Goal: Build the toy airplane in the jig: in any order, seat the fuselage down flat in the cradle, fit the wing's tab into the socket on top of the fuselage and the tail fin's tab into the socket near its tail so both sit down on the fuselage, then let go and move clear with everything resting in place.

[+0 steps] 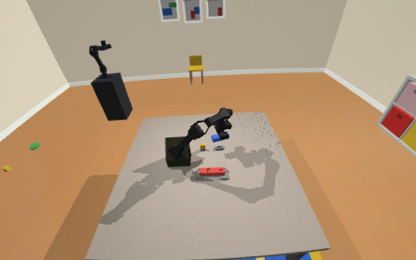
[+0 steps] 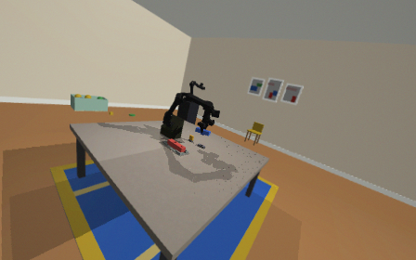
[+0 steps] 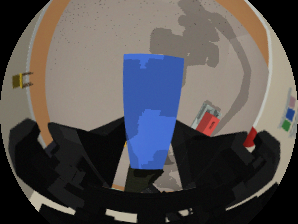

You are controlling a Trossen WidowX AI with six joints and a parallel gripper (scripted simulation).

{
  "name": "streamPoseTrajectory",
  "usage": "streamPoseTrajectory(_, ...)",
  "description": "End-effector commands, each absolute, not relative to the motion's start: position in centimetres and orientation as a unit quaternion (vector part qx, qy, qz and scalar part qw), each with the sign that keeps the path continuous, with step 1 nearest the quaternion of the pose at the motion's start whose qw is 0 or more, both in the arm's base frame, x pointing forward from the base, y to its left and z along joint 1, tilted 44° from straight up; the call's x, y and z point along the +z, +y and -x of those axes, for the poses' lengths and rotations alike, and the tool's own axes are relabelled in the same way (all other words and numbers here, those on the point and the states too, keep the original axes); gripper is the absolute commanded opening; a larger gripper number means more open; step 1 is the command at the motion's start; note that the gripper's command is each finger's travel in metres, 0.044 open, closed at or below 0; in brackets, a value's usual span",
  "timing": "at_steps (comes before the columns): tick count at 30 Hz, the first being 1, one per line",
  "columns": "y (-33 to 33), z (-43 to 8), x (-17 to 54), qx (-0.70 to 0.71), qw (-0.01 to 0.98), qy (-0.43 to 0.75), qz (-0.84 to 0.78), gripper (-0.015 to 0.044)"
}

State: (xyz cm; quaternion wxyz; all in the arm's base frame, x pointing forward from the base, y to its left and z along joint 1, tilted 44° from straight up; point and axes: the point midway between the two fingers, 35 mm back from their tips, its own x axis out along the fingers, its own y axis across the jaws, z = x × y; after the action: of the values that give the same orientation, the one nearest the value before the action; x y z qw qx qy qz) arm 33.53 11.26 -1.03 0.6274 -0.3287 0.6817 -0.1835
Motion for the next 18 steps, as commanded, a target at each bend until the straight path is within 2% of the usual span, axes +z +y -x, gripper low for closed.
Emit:
streamPoseTrajectory(1,10.1,-33.4,-0.1,-0.160,0.615,0.687,0.351,0.0000)
streamPoseTrajectory(18,5.7,-32.6,3.3,-0.060,0.562,0.703,0.432,0.0000)
